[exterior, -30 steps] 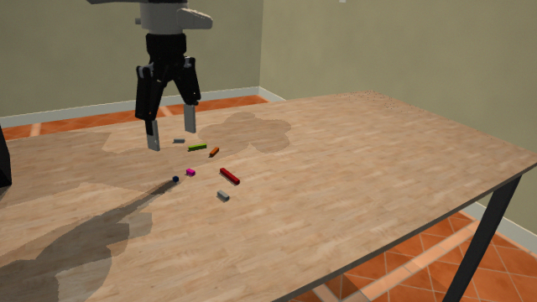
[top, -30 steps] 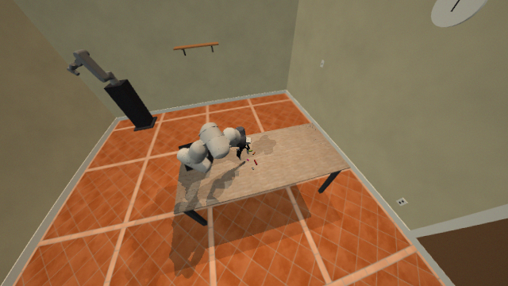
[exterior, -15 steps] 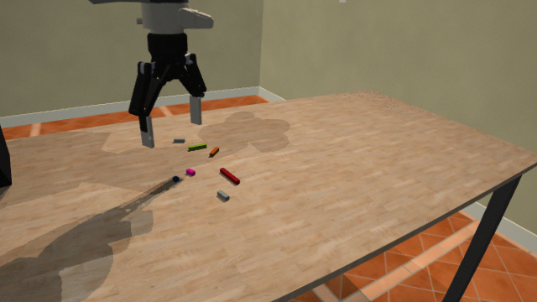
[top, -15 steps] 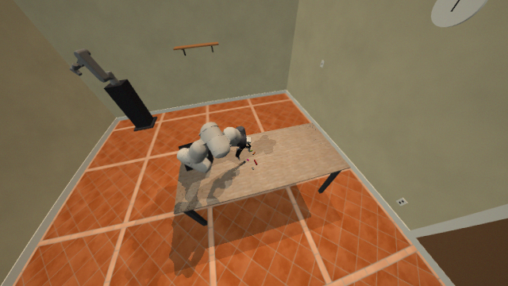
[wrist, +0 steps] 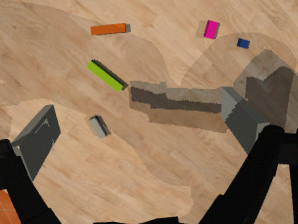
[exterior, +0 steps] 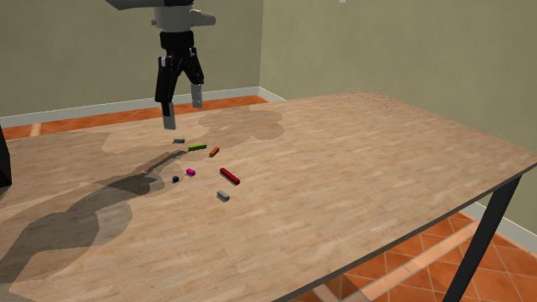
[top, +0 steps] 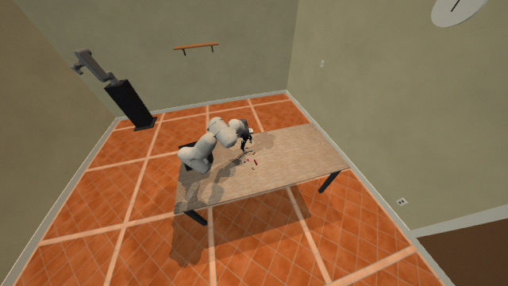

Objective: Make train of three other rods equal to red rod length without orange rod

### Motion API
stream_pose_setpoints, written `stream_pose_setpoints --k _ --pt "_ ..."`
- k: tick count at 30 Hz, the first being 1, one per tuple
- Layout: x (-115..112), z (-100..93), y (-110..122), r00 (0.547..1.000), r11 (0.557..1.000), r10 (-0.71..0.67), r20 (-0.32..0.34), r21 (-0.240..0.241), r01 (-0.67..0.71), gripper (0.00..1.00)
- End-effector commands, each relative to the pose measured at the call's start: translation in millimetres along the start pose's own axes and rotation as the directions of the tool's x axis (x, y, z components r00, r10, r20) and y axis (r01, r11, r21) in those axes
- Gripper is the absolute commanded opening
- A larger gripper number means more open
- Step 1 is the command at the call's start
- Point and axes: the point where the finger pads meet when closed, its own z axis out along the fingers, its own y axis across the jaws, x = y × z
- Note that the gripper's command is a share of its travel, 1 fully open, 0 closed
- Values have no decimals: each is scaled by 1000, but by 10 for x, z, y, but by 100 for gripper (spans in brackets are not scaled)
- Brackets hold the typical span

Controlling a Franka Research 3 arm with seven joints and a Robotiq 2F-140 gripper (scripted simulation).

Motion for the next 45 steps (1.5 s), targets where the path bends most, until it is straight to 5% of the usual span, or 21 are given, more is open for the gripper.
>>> stream_pose_setpoints --k 1,14,15,45 --pt "-62 43 -92 989 989 -146 15 -35 147 100" --pt "-591 138 -640 945 946 -324 47 -22 325 100" --pt "-591 138 -640 945 946 -324 47 -22 325 15" --pt "-591 138 -640 945 946 -324 47 -22 325 15"
